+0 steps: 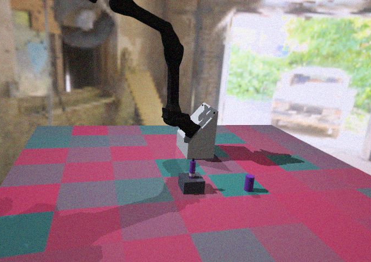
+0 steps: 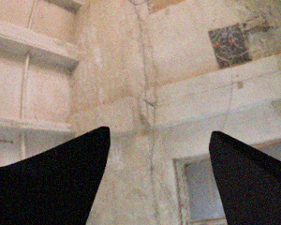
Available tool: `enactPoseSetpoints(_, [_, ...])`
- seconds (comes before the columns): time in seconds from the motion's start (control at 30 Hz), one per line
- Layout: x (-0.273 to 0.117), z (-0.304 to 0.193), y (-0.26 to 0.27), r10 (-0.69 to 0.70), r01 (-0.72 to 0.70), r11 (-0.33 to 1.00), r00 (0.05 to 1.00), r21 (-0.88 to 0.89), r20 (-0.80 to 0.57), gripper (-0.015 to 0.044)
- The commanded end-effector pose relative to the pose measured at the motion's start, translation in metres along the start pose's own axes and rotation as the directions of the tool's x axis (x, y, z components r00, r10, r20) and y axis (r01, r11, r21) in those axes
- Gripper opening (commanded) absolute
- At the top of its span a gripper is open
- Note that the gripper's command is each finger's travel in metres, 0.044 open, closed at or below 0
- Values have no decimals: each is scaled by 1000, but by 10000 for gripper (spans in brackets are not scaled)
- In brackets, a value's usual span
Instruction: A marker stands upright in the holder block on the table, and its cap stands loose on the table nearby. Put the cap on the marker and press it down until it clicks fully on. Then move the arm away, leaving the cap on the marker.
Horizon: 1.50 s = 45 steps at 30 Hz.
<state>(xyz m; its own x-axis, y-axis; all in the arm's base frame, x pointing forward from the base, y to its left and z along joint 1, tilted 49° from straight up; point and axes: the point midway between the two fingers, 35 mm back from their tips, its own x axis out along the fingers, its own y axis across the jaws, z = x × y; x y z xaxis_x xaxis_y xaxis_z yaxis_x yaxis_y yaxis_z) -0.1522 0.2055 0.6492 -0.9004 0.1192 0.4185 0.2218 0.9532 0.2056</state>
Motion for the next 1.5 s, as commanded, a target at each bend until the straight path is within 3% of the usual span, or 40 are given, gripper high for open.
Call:
enactPoseSetpoints(0.0, [5, -39, -54, -82, 65, 986, 991, -156, -107, 246])
enactPoseSetpoints(0.17, [-5, -83, -130, -237, 146, 921, 946, -360, -222, 246])
enactPoseSetpoints(0.37, [-43, -130, -218, -419, 170, 817, 832, -551, -364, 246])
enactPoseSetpoints(0.6, [-106, -166, -291, -579, 115, 713, 653, -692, -488, 246])
enactPoseSetpoints(0.8, [-182, -189, -352, -714, -17, 587, 462, -810, -527, 246])
enactPoseSetpoints(0.93, [-228, -197, -368, -754, -43, 587, 335, -809, -565, 246])
enactPoseSetpoints(1.13, [-298, -201, -395, -813, -192, 528, 167, -827, -558, 246])
enactPoseSetpoints(1.27, [-331, -199, -392, -822, -197, 543, 76, -816, -565, 246])
enactPoseSetpoints(1.47, [-392, -193, -399, -841, -328, 527, -64, -784, -538, 246])
